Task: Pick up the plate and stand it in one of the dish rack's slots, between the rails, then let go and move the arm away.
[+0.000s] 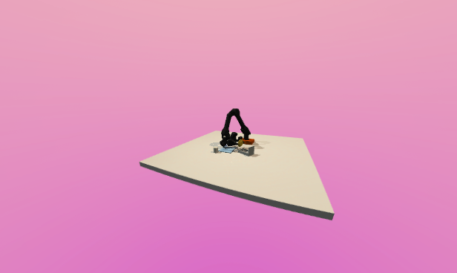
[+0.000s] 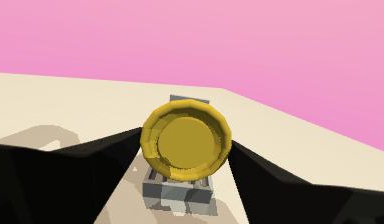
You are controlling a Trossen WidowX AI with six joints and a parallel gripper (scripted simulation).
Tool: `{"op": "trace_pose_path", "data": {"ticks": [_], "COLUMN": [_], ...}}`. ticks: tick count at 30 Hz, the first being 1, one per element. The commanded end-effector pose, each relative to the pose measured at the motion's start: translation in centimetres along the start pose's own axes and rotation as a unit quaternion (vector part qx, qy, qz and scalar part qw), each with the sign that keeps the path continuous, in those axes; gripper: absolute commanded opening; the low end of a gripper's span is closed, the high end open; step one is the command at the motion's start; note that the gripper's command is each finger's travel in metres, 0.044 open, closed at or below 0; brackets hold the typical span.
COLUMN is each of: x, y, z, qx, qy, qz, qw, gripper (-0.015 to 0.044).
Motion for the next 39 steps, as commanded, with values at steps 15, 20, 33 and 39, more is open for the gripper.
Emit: {"op": "trace_pose_path", "data": {"ticks": [15,20,33,39], "x": [1.8,2.2,3.2,3.7], "y": [0.0,0.0,0.0,0.0], "z": [-0.6,-0.6,-0.5,-0.3], "qx": [-0.001,0.0,0.0,0.0], "qy": [0.001,0.002,0.004,0.004], "qz": [0.0,0.0,0.001,0.001], "qw": [1.0,1.0,1.0,1.0], "gripper": [0.0,0.0,0.0,0.0]}}
Point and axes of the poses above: the point midway between the two fingers, 35 mm back from their tips, its own x axis out along the fingers, its own y axis across the jaws, z = x × y, the point moved 8 cm from there along -x, back along the fingers, and after that the axes turned 7 degrees about -x, right-handed, at the moved point
